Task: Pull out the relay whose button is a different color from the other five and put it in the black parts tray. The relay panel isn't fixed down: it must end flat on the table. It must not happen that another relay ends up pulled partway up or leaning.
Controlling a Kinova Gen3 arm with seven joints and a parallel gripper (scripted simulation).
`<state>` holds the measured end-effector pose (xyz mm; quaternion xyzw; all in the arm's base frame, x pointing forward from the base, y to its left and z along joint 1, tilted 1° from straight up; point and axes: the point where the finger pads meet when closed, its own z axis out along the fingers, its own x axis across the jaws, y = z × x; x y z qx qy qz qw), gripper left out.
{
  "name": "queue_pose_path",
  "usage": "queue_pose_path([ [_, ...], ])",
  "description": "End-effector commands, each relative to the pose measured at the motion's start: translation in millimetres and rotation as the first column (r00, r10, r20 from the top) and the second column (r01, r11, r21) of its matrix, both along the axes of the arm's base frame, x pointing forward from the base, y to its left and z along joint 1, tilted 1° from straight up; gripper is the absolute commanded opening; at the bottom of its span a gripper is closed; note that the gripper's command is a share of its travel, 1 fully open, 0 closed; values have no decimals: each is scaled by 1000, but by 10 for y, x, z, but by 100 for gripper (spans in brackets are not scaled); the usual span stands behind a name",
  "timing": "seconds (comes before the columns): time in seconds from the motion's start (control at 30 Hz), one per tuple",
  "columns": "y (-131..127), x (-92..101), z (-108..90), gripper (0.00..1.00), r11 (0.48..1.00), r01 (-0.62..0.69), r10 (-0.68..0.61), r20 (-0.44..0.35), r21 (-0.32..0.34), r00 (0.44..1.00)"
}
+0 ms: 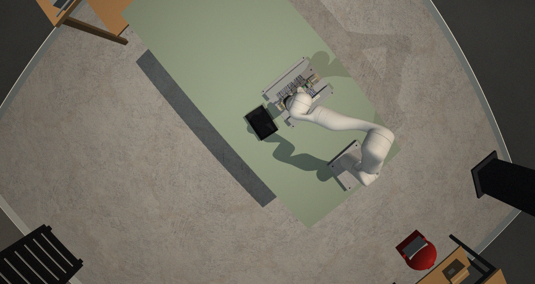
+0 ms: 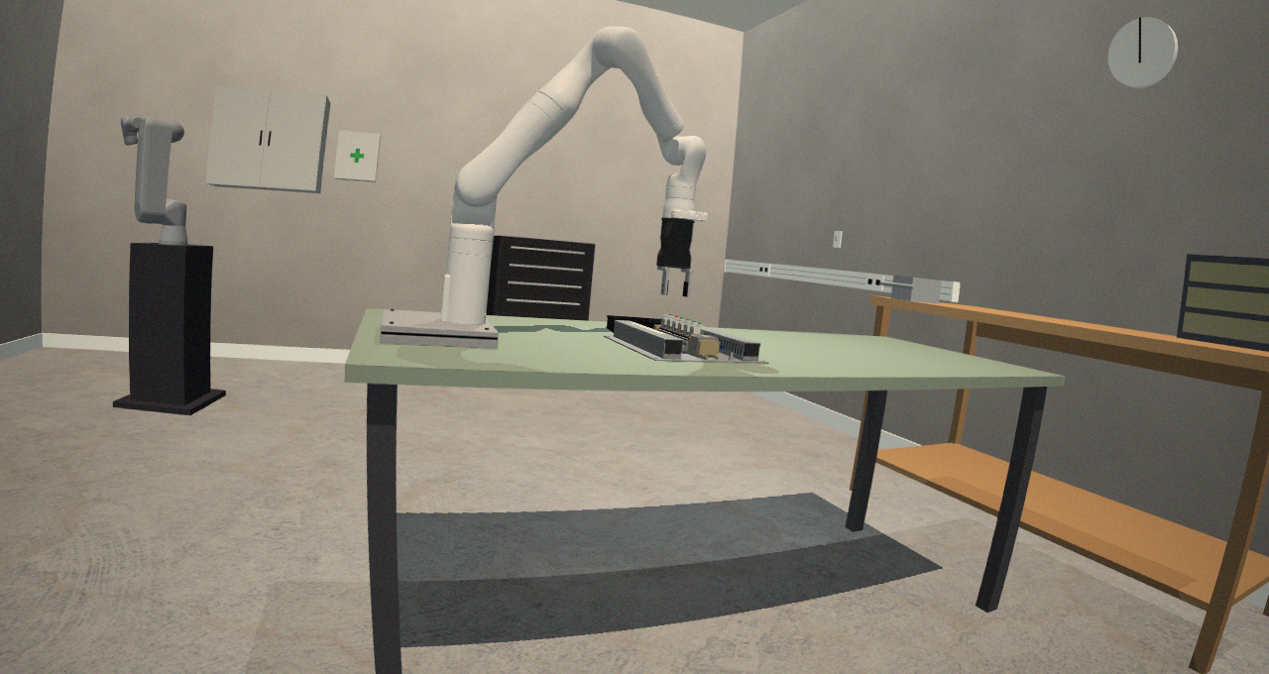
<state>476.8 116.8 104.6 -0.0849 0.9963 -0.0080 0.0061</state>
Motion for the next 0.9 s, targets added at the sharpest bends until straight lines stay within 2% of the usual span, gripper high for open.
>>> queue_pose_path([
  [0.0, 2, 5, 9, 98, 1000, 0, 0, 2, 1, 1000],
  [0.57, 2, 6, 4, 98, 1000, 0, 0, 2, 1, 1000],
  [0.87, 1, 10, -143, 98, 1000, 0, 0, 2, 1, 1000],
])
